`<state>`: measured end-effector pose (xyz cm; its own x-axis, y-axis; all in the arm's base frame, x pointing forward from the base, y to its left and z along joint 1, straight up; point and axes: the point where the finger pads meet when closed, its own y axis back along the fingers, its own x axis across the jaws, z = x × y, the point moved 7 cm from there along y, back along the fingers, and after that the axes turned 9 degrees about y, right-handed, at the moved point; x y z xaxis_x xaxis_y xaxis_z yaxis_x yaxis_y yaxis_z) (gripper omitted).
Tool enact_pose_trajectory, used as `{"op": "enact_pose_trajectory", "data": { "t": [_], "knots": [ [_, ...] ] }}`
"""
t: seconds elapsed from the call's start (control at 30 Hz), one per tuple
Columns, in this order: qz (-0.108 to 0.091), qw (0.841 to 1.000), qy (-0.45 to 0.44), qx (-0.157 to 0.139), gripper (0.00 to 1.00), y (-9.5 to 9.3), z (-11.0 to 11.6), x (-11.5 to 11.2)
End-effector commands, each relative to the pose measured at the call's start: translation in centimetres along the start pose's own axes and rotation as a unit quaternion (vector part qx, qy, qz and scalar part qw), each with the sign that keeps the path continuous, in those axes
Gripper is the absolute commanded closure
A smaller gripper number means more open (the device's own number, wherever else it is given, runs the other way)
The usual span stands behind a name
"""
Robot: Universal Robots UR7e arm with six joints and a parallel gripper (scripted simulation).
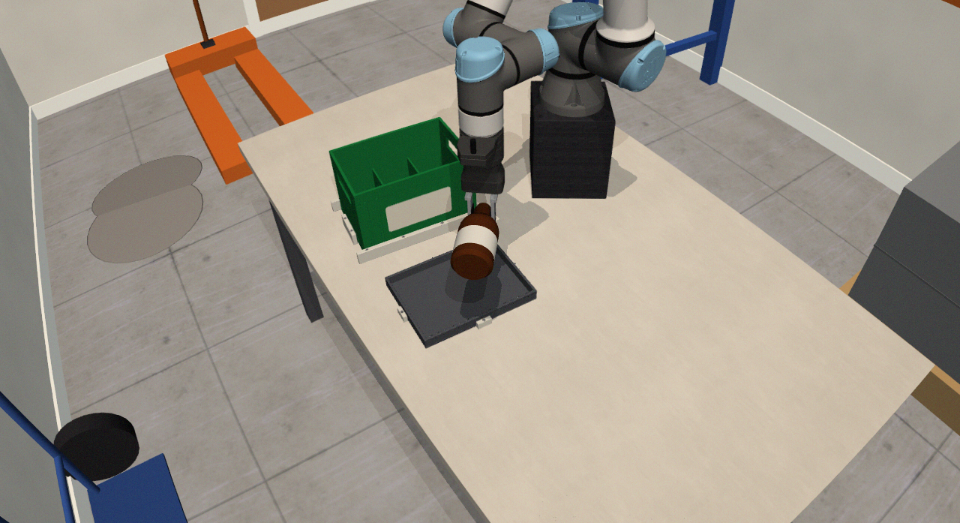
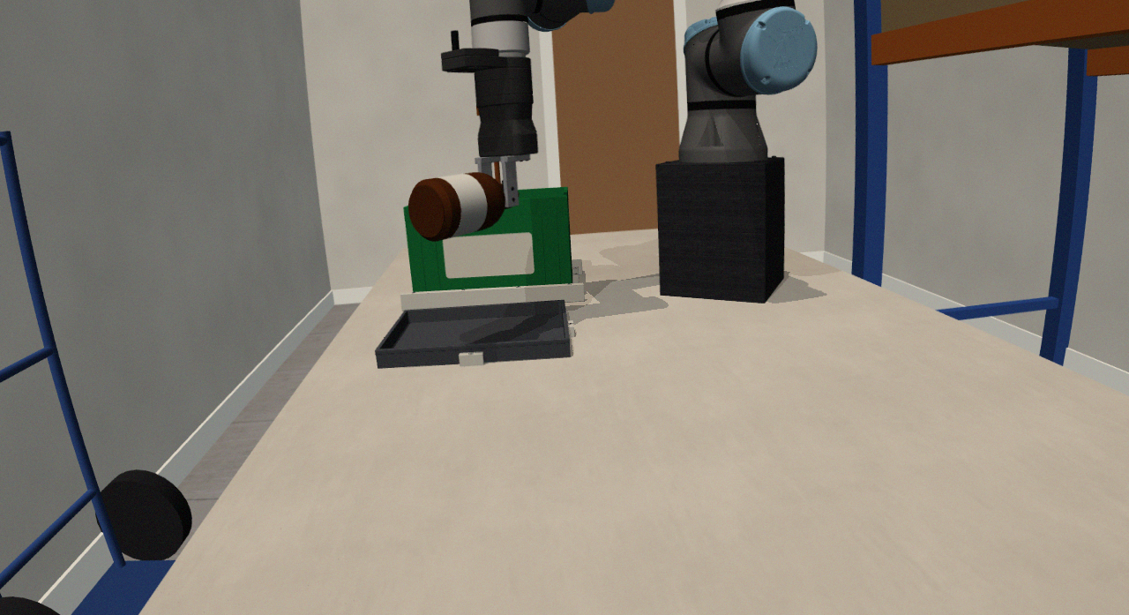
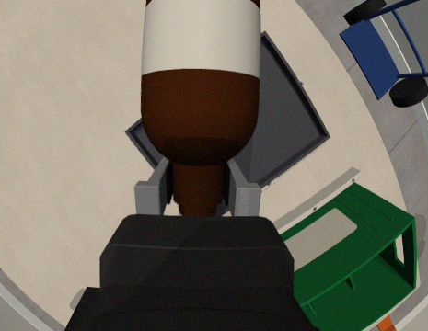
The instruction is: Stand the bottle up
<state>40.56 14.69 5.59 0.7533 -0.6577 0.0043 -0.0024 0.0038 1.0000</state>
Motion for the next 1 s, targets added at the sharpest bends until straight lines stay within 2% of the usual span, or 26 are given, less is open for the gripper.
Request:
{"op": "enact_pose_trajectory", "data": {
  "t": [0.0, 0.67, 0.97],
  "knots": [
    [0.001, 1.0, 0.0, 0.001, 1.0, 0.04, -0.03, 0.03],
    [0.001, 1.0, 0.003, 0.001, 1.0, 0.04, -0.03, 0.03],
    [0.001, 0.999, 0.042, 0.001, 1.0, 0.04, -0.05, 0.03]
  ]
}}
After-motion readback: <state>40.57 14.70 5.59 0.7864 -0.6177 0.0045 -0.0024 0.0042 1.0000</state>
